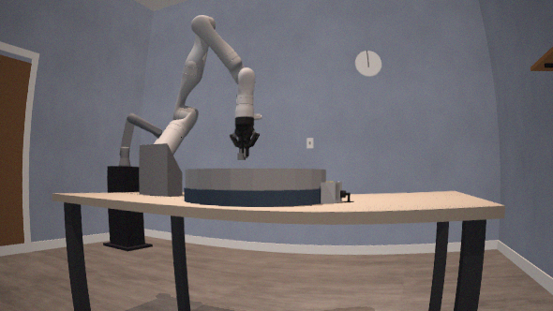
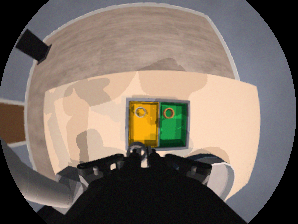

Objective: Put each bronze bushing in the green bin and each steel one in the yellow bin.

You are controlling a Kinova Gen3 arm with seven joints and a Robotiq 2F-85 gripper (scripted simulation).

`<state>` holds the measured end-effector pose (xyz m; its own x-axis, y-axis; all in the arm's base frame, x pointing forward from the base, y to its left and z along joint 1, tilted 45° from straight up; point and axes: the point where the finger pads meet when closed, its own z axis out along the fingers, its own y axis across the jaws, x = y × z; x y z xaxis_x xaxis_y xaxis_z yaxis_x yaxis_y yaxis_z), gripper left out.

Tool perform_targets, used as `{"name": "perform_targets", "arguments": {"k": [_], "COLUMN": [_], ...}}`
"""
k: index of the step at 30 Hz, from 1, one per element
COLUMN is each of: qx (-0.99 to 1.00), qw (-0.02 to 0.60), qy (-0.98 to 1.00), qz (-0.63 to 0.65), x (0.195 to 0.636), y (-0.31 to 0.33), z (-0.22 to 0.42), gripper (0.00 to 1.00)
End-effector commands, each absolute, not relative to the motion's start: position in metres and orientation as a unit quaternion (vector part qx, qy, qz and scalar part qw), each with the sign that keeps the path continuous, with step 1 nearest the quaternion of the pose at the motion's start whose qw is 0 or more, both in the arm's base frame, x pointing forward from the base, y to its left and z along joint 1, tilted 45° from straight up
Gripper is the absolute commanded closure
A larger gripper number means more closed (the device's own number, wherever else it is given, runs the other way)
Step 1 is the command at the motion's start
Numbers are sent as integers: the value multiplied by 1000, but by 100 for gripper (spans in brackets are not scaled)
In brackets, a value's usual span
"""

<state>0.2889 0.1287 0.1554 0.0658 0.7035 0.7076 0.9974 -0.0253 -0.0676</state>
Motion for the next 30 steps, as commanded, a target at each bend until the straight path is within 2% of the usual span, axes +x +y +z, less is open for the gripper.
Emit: {"name": "perform_targets", "arguments": {"k": [1,30], "qx": [-670,-671], "qw": [290,291], "qy": [-634,-634], "qz": [-253,-253], "x": [289,289], "y": [129,129], "z": [156,156], "gripper": [100,100]}}
